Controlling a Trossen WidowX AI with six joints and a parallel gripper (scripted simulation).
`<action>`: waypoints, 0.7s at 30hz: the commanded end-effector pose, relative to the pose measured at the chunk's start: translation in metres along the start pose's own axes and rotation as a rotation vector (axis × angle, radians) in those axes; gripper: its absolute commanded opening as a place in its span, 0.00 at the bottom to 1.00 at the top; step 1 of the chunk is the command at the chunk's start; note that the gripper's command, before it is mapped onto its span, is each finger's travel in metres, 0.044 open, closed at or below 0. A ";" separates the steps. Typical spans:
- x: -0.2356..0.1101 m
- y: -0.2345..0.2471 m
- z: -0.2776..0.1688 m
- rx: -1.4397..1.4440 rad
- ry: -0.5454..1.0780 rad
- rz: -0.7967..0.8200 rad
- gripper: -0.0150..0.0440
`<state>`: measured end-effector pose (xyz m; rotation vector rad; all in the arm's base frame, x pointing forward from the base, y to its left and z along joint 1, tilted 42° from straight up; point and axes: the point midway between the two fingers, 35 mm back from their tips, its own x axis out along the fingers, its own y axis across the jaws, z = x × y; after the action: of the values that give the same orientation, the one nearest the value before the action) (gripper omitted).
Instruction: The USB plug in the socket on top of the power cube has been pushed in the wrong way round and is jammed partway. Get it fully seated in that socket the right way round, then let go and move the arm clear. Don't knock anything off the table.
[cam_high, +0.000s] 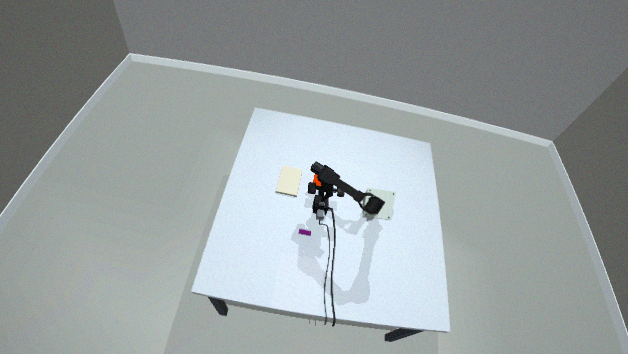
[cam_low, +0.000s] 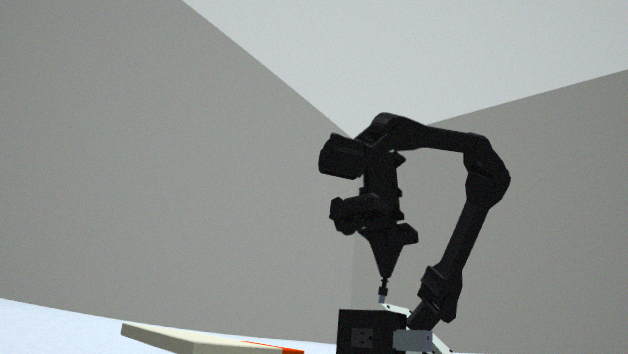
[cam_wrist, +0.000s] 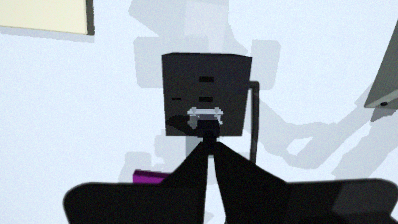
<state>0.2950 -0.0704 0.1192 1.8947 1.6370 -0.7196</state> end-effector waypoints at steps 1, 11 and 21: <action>0.001 0.000 -0.001 -0.003 0.011 0.000 0.25; 0.002 0.000 -0.001 -0.002 0.023 0.000 0.25; 0.003 0.000 -0.002 -0.001 0.036 0.000 0.25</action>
<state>0.2956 -0.0680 0.1181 1.9128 1.6525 -0.7001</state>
